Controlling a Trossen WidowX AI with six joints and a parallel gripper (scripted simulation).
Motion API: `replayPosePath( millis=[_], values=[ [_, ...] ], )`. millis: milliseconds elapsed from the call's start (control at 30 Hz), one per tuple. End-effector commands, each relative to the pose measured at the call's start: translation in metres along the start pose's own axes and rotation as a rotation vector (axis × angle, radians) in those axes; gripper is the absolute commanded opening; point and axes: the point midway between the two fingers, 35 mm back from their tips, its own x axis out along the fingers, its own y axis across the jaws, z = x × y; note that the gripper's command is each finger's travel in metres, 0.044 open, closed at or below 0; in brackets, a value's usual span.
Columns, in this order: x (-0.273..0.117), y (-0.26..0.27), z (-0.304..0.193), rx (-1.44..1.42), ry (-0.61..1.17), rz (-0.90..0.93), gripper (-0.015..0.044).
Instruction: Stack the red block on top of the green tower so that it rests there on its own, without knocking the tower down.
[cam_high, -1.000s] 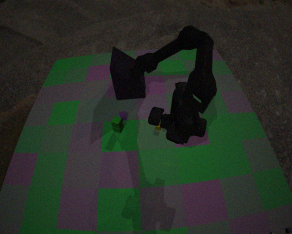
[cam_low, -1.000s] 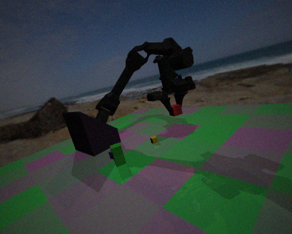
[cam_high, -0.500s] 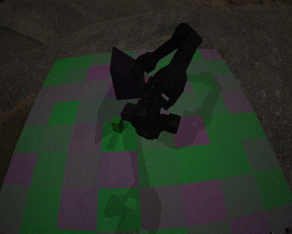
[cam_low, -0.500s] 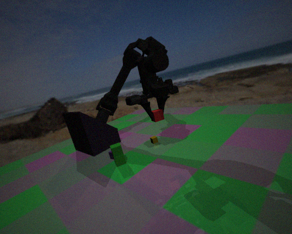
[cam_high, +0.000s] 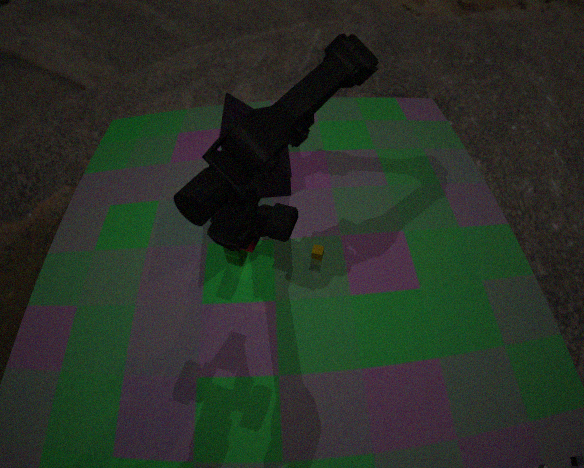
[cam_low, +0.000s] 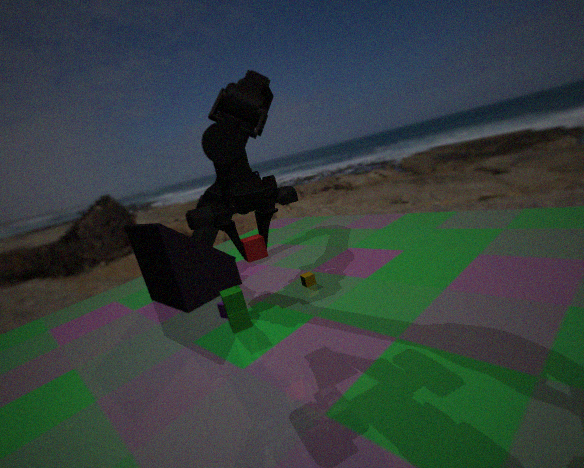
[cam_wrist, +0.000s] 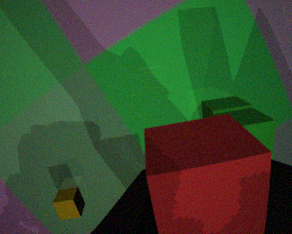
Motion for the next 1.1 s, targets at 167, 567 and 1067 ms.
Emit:
replayPosePath(
  millis=[167, 567, 1067],
  values=[
    [0.007, -0.054, -0.028, -0.007, 0.017, 0.018, 0.0],
    [0.027, -0.058, -0.031, -0.008, 0.018, 0.021, 0.0],
    [0.054, -0.057, -0.031, -0.008, 0.018, 0.023, 0.0]
  ],
)
